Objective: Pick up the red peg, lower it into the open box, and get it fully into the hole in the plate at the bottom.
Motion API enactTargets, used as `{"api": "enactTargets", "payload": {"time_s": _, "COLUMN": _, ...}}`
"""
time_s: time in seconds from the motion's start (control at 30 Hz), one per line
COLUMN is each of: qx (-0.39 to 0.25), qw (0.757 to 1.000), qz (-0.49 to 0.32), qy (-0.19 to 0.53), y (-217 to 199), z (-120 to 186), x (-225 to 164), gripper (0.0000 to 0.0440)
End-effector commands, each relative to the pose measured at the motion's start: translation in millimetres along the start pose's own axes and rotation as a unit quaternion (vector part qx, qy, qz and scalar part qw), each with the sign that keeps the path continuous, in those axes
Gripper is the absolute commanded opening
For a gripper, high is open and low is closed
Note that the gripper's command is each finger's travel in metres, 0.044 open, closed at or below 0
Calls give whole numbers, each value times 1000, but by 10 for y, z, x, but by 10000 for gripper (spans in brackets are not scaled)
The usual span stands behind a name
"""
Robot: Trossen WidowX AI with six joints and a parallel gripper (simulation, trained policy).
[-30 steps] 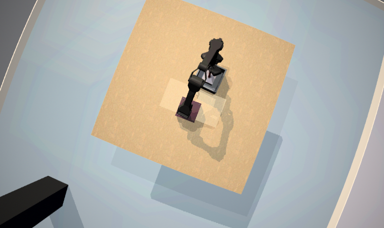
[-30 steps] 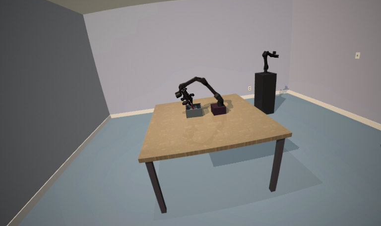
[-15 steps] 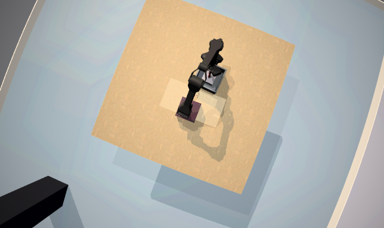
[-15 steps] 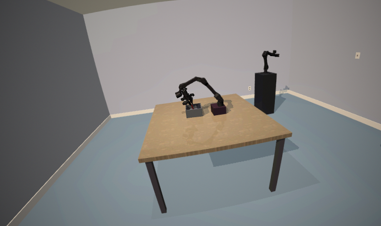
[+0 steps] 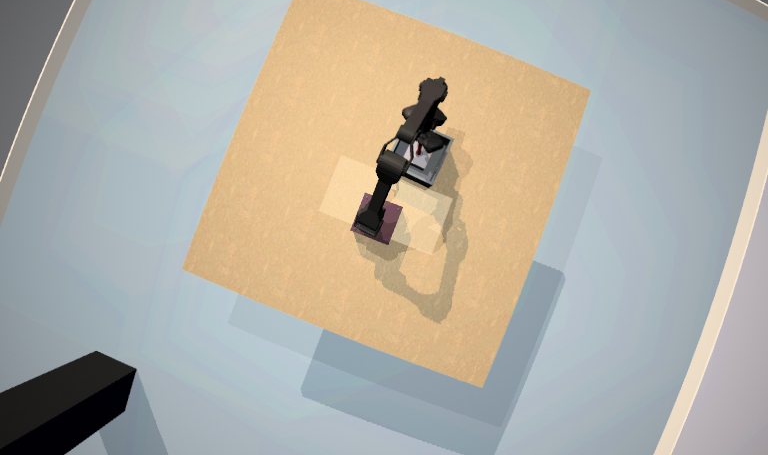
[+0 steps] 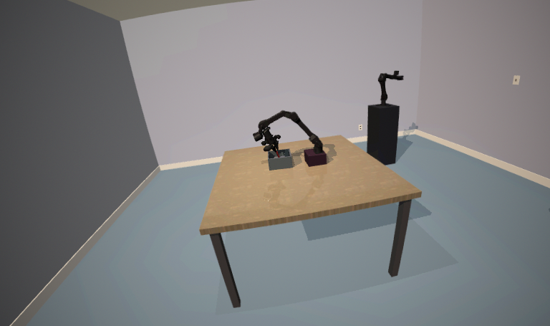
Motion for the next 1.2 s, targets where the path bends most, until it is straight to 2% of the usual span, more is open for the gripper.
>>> {"api": "enactTargets", "payload": {"time_s": 0.0, "qx": 2, "qw": 1000, "qz": 2, "qy": 1, "y": 0, "z": -5, "x": -1, "gripper": 116}}
{"api": "enactTargets", "payload": {"time_s": 1.17, "qx": 2, "qw": 1000, "qz": 4, "qy": 0, "y": -28, "z": -35, "x": 1, "gripper": 102}}
Point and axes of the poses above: the point midway between the two fingers, 35 mm back from their tips, its own z axis back along the fingers, its own y axis across the jaws, x = y × z, the point moved 1 cm from there along z, back along the fingers, and after that the axes turned 9 degrees about z, right-handed, at the moved point
